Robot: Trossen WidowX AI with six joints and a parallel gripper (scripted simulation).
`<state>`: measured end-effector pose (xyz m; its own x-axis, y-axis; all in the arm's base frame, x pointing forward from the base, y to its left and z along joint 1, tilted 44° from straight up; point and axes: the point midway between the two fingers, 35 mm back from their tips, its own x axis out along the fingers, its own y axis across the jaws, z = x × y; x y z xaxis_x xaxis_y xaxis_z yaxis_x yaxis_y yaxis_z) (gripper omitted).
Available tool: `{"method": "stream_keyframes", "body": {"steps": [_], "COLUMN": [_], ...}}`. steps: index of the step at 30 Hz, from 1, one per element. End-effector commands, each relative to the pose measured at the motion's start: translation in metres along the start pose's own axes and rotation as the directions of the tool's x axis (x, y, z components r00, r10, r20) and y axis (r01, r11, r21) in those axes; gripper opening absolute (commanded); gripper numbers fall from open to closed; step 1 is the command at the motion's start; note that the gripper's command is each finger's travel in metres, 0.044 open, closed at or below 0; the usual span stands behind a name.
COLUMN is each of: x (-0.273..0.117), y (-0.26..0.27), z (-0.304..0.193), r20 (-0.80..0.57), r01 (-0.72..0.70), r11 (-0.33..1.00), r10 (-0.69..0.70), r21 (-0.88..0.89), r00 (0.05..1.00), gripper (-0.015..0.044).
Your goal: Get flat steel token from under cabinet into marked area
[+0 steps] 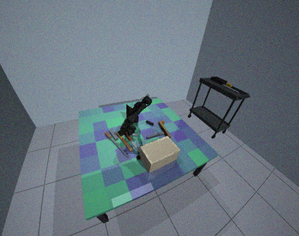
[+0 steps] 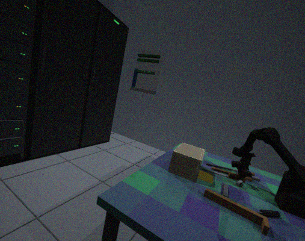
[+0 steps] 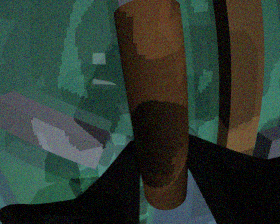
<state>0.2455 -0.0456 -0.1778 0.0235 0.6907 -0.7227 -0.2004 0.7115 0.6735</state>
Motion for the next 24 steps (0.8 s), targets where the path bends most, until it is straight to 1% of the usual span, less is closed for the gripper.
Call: {"method": "stream_keyframes", "body": {"steps": [1, 24], "x": [0.0, 0.0], "y": [-0.001, -0.001], "z": [0.008, 0.044], "r20": [0.002, 0.004], "r01": [0.001, 0.0], "r11": [1.0, 1.0], "r10": [-0.001, 0.0], "r21": [-0.002, -0.004], "r00": [1.0, 1.0], "gripper": [0.0, 0.0]}}
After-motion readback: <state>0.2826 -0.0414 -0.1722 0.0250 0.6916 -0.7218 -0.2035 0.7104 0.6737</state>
